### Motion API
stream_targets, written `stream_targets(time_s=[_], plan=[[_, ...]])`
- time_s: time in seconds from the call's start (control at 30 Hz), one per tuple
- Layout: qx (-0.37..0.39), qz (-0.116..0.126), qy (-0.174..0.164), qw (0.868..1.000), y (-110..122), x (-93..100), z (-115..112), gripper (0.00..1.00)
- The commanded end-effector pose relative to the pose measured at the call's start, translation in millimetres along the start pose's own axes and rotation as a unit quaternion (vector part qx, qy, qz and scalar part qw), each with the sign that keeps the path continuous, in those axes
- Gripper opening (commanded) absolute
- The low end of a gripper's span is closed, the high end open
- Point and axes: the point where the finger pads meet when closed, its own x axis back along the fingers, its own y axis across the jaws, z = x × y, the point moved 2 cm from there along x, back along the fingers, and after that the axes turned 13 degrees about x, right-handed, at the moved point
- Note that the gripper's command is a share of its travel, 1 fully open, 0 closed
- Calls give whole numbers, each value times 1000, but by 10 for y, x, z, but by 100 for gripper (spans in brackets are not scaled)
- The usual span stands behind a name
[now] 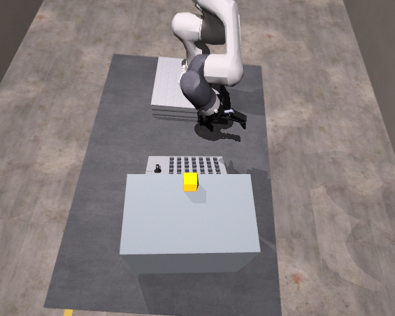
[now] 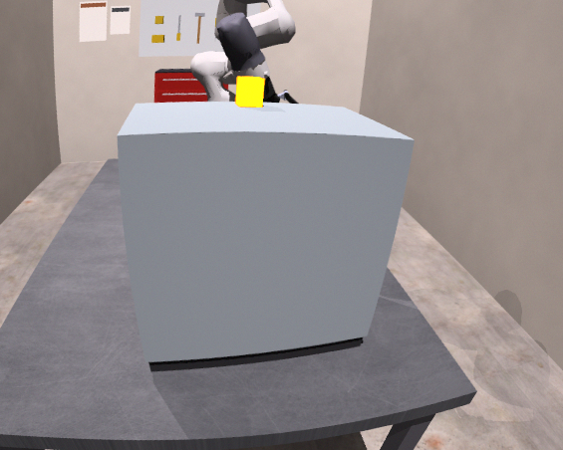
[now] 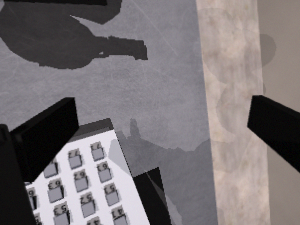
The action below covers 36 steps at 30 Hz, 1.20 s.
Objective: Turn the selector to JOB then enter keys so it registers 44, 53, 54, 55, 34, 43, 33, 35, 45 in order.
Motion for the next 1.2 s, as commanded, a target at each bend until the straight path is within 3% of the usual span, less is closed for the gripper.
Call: stream_targets(time_s=[0.0,0.03,0.27,0.77,0.83,1.17], plan=[[-35,3,-17,999,2,6,-78,100],[-73,2,-49,996,43,20,-173,100],[-112,1,-80,990,61,40,-261,100],[-237,-5,-177,955,-28,137,-481,100],[-237,-5,-177,955,-28,137,-481,100],[-323,-9,-242,915,-214,243,-574,100]])
